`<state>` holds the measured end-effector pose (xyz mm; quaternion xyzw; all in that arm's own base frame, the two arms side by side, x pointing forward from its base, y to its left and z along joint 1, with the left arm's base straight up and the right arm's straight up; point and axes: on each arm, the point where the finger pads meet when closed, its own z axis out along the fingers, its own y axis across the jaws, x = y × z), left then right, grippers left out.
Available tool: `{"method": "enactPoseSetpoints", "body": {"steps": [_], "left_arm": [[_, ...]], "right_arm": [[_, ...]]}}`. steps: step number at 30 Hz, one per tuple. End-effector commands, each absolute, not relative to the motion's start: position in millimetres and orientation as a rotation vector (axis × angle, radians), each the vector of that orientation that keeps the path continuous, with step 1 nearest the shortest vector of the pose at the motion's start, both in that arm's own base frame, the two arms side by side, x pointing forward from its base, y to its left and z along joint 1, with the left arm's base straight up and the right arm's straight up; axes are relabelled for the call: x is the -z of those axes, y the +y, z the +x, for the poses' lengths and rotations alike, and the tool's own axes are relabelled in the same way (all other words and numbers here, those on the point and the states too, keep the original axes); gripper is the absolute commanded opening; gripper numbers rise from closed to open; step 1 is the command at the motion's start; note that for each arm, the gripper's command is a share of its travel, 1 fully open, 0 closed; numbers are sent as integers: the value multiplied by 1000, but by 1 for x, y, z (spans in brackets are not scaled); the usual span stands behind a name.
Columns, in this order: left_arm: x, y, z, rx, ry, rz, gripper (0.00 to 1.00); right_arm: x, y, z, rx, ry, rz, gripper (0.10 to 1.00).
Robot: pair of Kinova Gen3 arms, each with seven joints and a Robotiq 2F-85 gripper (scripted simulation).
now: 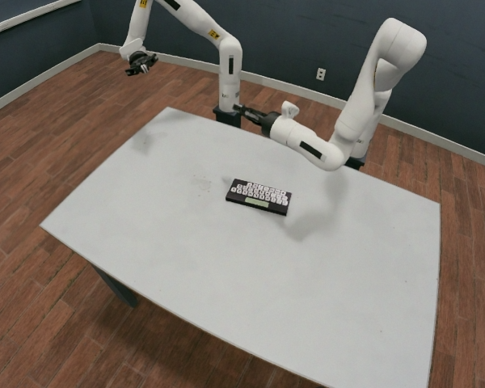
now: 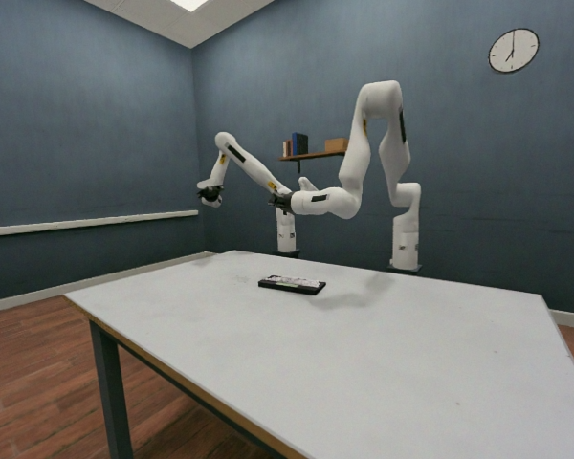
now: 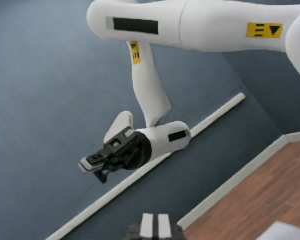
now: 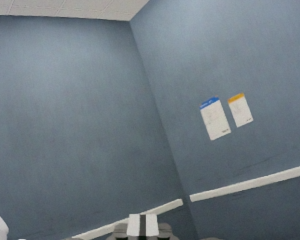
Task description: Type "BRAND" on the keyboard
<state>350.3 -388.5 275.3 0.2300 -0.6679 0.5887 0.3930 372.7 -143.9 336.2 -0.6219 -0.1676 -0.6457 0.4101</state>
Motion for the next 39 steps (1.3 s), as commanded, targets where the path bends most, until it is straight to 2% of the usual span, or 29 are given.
{"method": "enactPoseSetpoints", "body": {"steps": [1,17,18,34,39], "left_arm": [[-276,-389,350,-1496,-1696,582,102],[-276,-389,350,-1496,-1696,582,102],[-276,-389,350,-1496,-1696,582,1000],[-264,-342,376,-1498,-1794,627,1000],[-249,-287,400,-1488,-1903,690,1000]], "right_arm": [[-337,-144,373,1627,-423,-1566,102],[-337,-144,373,1627,-423,-1566,102],[-337,-144,373,1627,-423,-1566,1000],[-337,-144,373,1627,-423,-1566,1000],[-337,-144,373,1627,-423,-1566,1000]]}}
